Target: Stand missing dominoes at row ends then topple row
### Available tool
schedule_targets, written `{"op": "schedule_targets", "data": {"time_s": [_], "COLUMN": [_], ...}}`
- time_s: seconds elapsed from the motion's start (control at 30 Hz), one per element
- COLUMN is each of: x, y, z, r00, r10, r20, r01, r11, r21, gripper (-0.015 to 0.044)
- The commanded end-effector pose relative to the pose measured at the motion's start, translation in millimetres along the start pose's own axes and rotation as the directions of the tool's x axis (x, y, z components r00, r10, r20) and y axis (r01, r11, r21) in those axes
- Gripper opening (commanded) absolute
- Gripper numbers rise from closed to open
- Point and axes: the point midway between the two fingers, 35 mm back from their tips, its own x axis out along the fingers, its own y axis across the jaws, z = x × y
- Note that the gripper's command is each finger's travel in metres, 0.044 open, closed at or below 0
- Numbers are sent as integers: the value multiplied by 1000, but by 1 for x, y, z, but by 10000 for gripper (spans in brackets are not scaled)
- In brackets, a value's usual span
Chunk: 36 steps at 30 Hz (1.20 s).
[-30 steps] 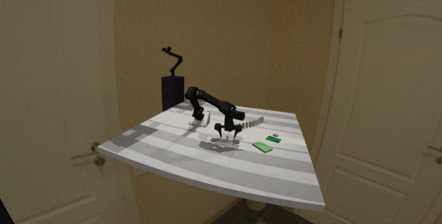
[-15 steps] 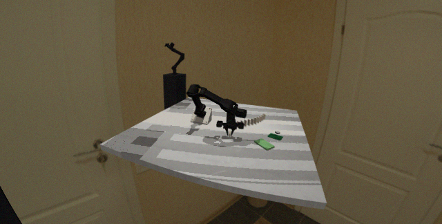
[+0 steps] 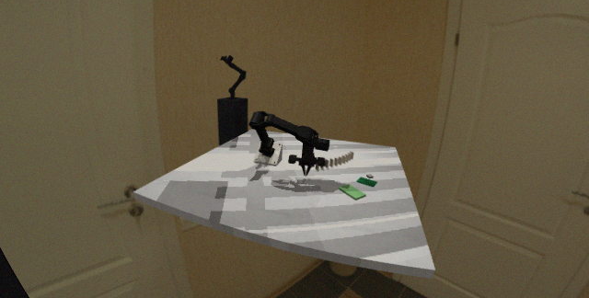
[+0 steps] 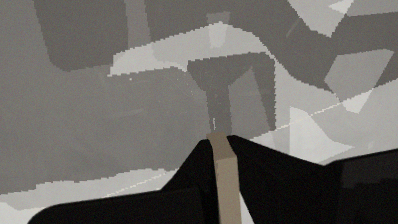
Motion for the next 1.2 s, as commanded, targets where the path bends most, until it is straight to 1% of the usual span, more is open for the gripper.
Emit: {"op": "schedule_targets", "data": {"time_s": [0.0, 0.1, 0.3, 0.37, 0.47, 0.6, 0.73, 0.87, 0.97, 1.0, 1.03, 1.17], "x": [-53, -81, -83, -83, -83, -83, -83, -83, -84, -84, -84, -84], "y": [0, -1, -1, -2, -3, -7, -10, -15, -17, -18, -18, -18], "z": [4, 5, 6, 10, 19, 31, 44, 56, 63, 63, 64, 64], "r00": [1000, 1000, 1000, 1000, 1000, 1000, 1000, 1000, 1000, 1000, 1000, 1000], "r10": [22, 22, 22, 22, 23, 23, 23, 23, 23, 23, 23, 23], "r20": [9, 7, 7, 6, 5, 5, 6, 8, 9, 9, 9, 9], "r01": [-23, -22, -22, -21, -19, -14, -6, 4, 9, 10, 11, 11], "r11": [1000, 1000, 1000, 993, 929, 749, 480, 153, 9, -37, -57, -60], "r21": [10, 9, -5, -118, -369, -663, -877, -988, -1000, -999, -998, -998], "gripper": [24, 24, 24, 24, 24, 24, 24, 24, 24, 24, 24, 24]}}
